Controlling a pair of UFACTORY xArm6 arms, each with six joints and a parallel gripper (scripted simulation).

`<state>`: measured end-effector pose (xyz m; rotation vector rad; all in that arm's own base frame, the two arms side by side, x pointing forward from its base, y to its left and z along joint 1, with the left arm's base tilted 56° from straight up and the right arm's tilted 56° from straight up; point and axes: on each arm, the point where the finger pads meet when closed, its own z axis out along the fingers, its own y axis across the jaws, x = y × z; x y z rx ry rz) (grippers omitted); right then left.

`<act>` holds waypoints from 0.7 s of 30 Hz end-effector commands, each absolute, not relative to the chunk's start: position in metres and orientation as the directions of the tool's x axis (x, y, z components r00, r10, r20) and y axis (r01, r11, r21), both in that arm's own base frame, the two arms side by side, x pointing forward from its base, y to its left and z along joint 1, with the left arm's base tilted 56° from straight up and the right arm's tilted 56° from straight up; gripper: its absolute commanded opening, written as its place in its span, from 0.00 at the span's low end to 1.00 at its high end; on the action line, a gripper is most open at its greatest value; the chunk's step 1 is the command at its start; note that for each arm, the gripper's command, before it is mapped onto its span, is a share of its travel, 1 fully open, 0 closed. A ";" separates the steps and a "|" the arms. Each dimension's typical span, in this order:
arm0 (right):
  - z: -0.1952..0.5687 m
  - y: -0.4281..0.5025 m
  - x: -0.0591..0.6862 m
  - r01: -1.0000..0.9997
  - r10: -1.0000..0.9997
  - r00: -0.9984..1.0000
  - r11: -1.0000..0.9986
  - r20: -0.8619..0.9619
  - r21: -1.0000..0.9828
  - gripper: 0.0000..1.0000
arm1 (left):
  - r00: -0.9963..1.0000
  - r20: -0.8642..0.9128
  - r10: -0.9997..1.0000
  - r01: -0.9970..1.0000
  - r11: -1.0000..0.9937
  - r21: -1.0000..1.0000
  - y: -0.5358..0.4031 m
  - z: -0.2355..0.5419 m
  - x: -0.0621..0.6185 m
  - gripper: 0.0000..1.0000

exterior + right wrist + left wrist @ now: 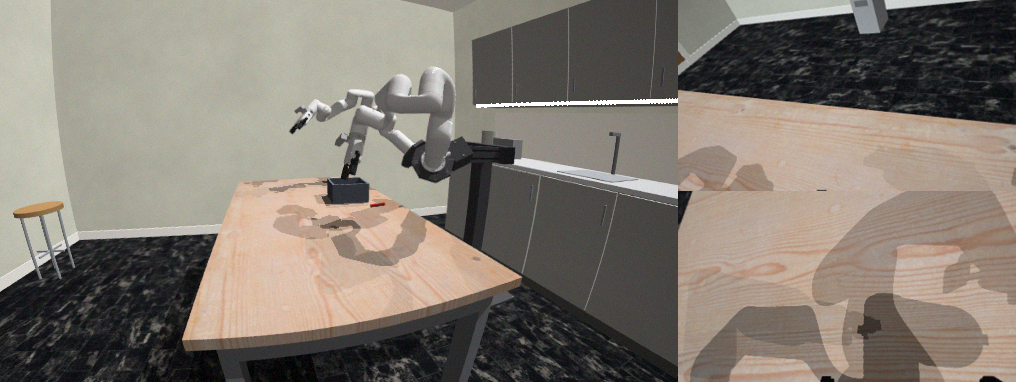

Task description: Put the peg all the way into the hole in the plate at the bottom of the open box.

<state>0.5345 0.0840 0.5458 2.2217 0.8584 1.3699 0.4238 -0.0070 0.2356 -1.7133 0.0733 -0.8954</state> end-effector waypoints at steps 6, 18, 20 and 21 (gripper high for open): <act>0.548 0.085 0.534 0.293 0.678 0.331 -0.735 0.657 0.611 1.00 | 0.706 0.522 -0.478 0.388 -0.356 -0.850 -0.008 0.236 0.424 1.00; 0.548 0.085 0.534 0.294 0.678 0.331 -0.735 0.656 0.611 1.00 | 0.706 0.522 -0.478 0.388 -0.356 -0.850 -0.008 0.236 0.424 1.00; 0.544 0.087 0.536 0.303 0.688 0.333 -0.726 0.645 0.618 1.00 | 0.707 0.522 -0.477 0.388 -0.355 -0.850 -0.008 0.236 0.424 1.00; 0.538 0.089 0.539 0.316 0.701 0.335 -0.713 0.629 0.626 1.00 | 0.707 0.522 -0.476 0.388 -0.355 -0.850 -0.007 0.236 0.424 1.00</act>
